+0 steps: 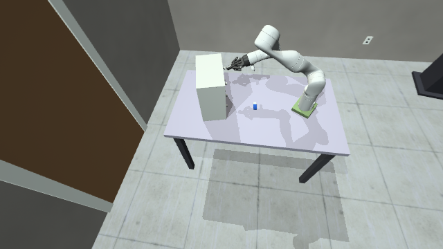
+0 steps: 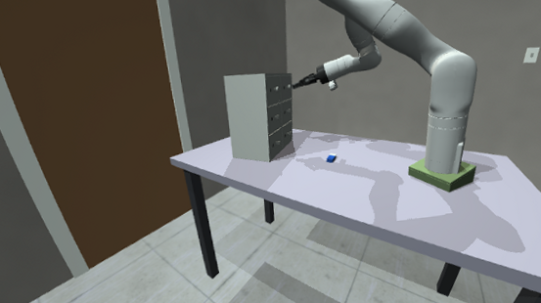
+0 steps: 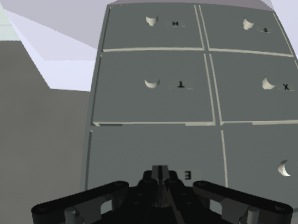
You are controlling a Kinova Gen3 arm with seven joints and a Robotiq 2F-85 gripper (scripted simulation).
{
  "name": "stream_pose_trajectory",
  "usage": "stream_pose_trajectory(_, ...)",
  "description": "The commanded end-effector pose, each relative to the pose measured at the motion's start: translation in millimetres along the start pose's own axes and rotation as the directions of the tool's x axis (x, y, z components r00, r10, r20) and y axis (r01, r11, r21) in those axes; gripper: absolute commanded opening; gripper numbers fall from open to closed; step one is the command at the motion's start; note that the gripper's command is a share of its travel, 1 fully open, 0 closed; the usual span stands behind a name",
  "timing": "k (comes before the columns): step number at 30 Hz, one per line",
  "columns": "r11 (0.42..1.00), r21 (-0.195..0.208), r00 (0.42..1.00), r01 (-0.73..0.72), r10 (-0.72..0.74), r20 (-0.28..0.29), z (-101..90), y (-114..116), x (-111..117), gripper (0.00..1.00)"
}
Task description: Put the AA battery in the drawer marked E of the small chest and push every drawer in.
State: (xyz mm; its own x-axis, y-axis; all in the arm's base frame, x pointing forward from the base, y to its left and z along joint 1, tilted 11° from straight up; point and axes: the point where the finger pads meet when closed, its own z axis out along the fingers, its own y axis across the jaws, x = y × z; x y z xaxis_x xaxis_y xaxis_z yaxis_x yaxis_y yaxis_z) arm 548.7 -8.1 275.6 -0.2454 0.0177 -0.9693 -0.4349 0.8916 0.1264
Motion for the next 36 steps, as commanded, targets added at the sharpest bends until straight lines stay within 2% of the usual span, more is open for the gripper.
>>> stream_pose_trajectory(1, 1.0, 0.012, 1.0, -0.005, 0.005, 0.001, -12.8, -4.4, 3.8, 0.0)
stream_pose_trajectory(4, 1.0, 0.012, 1.0, -0.005, 0.005, 0.001, -17.7, -4.3, 5.5, 0.0)
stream_pose_trajectory(9, 1.0, 0.012, 1.0, -0.005, 0.005, 0.001, -37.5, -4.1, 12.8, 0.0)
stream_pose_trajectory(21, 1.0, 0.012, 1.0, -0.005, 0.005, 0.001, -52.9, -3.9, 13.7, 0.0)
stream_pose_trajectory(29, 1.0, 0.012, 1.0, -0.005, 0.005, 0.001, -90.9, -3.4, 12.5, 0.0)
stream_pose_trajectory(36, 1.0, 0.012, 1.0, -0.005, 0.005, 0.001, -94.7, -3.4, 12.4, 0.0)
